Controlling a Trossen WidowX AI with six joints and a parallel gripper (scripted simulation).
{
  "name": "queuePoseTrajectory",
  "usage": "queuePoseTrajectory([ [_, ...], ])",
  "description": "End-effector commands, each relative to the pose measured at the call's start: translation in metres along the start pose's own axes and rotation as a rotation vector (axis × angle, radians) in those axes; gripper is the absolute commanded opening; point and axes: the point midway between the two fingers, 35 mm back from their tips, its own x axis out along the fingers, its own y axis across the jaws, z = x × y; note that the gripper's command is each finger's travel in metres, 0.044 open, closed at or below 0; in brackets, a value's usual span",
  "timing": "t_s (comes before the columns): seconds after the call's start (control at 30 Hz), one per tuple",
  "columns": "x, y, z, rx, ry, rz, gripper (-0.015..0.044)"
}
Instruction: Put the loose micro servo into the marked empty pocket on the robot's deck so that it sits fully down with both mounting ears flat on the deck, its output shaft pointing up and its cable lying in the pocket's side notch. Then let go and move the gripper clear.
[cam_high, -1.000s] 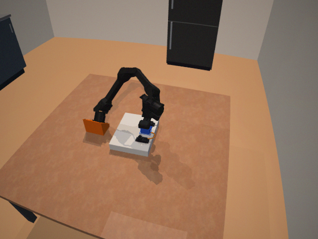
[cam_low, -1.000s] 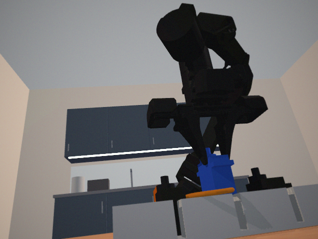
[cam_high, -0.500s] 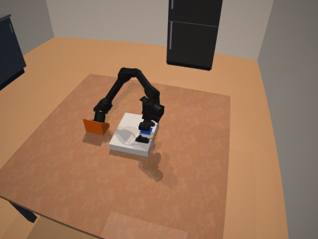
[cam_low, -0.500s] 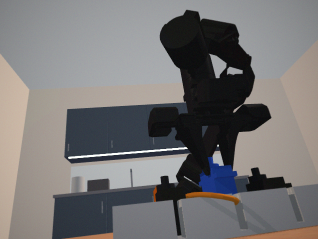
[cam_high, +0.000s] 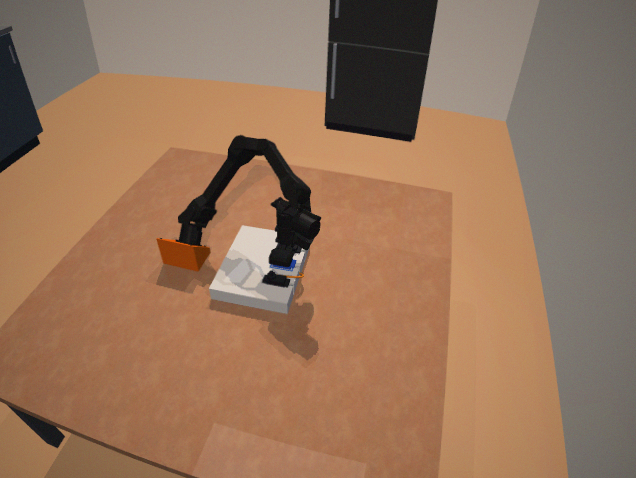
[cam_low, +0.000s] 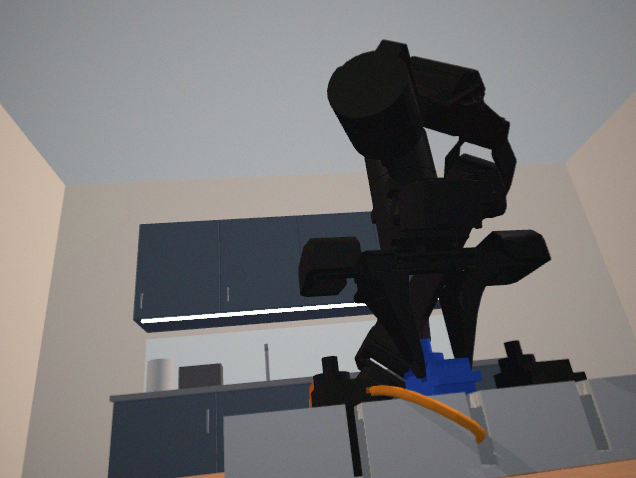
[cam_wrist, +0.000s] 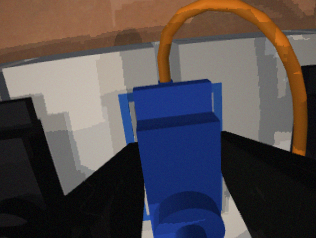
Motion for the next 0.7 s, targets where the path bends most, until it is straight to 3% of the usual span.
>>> queuePoseTrajectory([
  [0.0, 0.003, 0.0, 0.0, 0.006, -0.002, 0.002, 0.0],
  [0.2, 0.009, 0.0, 0.0, 0.006, -0.002, 0.002, 0.0],
  [0.43, 0.007, 0.0, 0.0, 0.006, -0.002, 0.002, 0.0184],
  [0.67, -0.026, 0.001, -0.002, 0.007, -0.001, 0.001, 0.0187],
])
